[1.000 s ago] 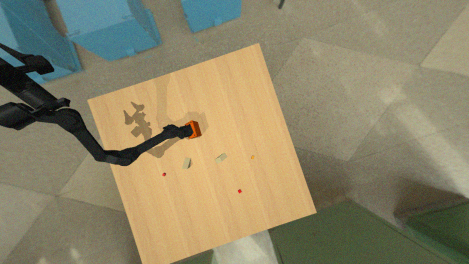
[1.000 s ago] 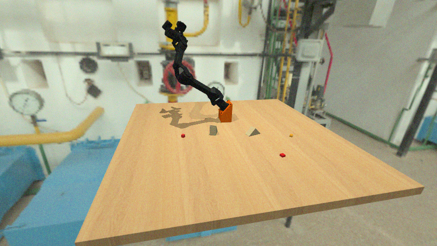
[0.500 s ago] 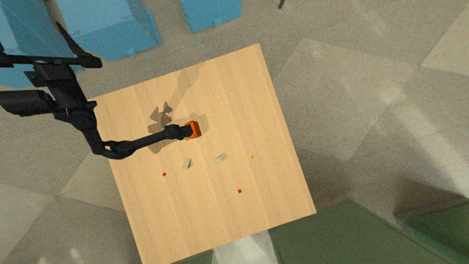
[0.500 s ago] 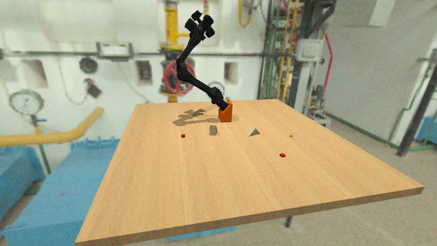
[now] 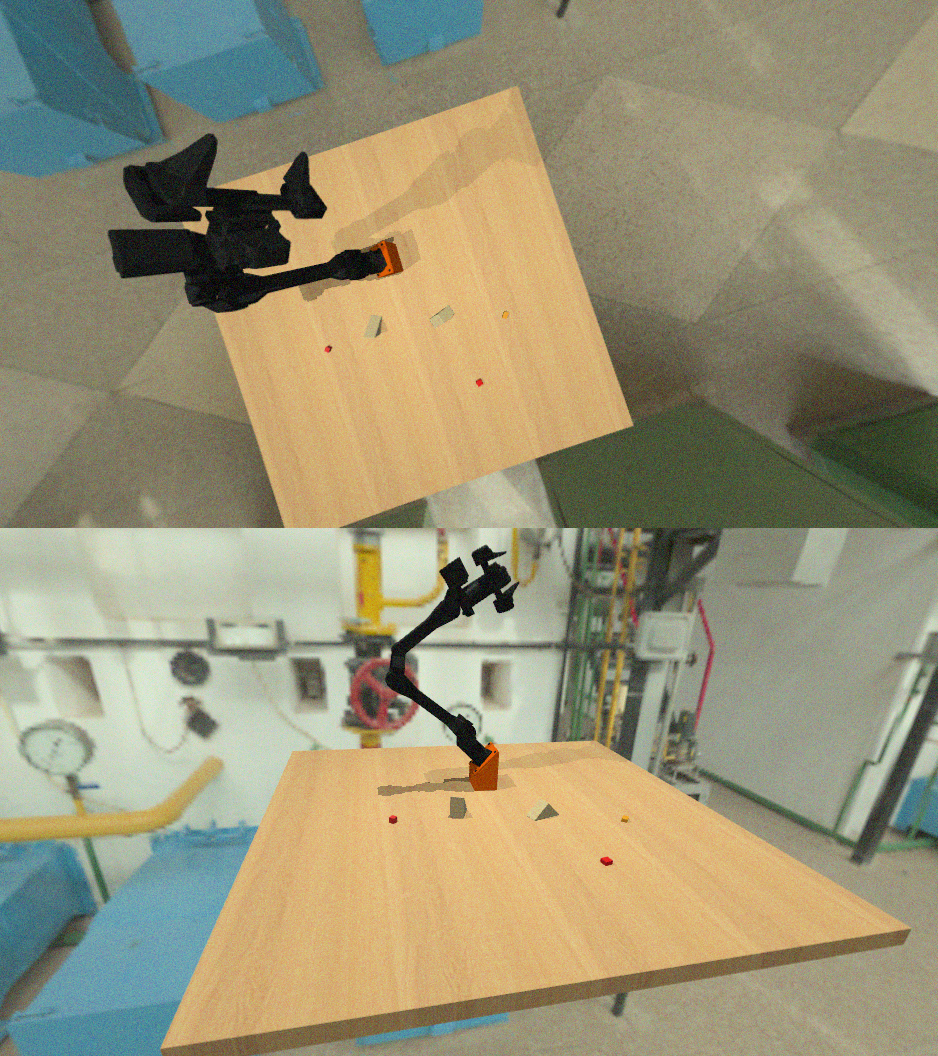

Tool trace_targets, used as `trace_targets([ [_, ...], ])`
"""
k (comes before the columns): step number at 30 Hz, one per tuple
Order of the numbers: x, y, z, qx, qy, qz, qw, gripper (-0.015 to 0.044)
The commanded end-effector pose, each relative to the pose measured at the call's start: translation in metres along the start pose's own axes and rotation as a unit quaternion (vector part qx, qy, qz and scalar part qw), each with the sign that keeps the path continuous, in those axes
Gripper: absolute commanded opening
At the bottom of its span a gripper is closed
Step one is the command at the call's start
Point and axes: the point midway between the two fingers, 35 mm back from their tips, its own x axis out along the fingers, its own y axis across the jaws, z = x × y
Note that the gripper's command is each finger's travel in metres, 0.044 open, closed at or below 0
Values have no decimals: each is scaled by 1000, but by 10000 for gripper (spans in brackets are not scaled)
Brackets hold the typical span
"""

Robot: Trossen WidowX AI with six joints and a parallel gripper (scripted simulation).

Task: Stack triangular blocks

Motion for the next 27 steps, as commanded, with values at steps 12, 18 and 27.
trace_targets([
  [12, -66, -132, 212, 123, -251, -180, 943, 440],
  [18, -129, -192, 274, 204, -336, -244, 887, 440],
  [27, -245, -291, 319, 348, -427, -333, 765, 440],
])
